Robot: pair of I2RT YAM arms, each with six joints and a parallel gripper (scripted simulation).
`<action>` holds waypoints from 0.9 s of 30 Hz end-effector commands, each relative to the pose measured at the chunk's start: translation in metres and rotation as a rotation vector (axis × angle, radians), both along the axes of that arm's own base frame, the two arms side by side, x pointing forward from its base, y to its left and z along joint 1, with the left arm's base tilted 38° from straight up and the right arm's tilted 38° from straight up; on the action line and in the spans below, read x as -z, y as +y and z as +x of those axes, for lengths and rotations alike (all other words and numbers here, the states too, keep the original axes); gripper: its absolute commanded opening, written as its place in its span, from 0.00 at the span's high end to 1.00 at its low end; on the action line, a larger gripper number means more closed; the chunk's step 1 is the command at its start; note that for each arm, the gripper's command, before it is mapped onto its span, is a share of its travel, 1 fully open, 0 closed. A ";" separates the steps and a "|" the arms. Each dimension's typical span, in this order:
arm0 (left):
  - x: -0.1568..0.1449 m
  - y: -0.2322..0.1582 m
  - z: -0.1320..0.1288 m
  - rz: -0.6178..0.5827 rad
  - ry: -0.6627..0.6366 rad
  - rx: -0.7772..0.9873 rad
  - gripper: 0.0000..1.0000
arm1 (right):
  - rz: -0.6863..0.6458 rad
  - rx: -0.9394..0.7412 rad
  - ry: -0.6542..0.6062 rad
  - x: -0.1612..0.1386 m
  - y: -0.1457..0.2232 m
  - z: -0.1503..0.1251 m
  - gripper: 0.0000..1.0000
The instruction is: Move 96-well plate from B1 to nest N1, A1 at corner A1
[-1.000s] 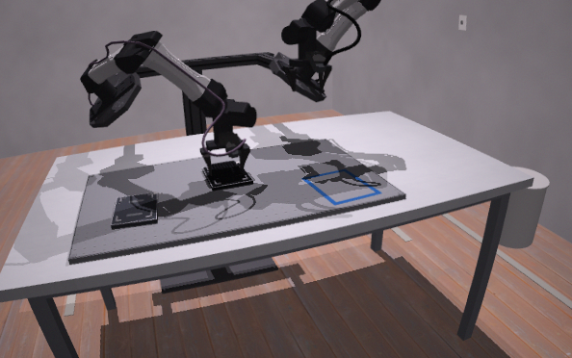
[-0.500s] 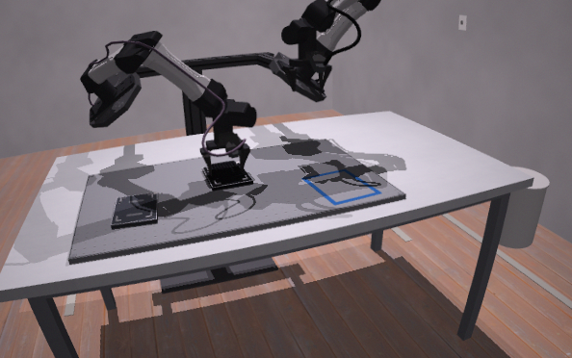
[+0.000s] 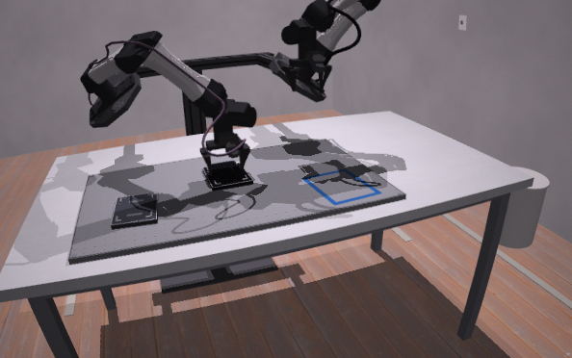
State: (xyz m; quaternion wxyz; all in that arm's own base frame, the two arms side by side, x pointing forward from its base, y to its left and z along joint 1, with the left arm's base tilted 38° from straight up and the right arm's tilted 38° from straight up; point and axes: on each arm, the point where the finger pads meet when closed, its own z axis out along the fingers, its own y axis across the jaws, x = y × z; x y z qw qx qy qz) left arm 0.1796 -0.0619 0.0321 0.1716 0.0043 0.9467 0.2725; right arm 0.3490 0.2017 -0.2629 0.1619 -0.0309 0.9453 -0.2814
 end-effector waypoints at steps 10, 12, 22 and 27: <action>-0.001 0.000 0.000 0.005 -0.001 0.004 0.00 | 0.018 0.007 -0.027 -0.012 -0.001 0.013 0.00; -0.001 0.000 0.000 0.005 -0.001 0.004 0.00 | 0.017 0.007 -0.026 -0.011 -0.001 0.012 1.00; -0.001 0.000 0.000 0.005 -0.001 0.004 0.00 | 0.009 -0.011 -0.010 -0.004 0.004 0.003 1.00; -0.001 0.000 0.000 0.005 -0.001 0.004 0.00 | 0.009 -0.011 -0.010 -0.004 0.004 0.003 1.00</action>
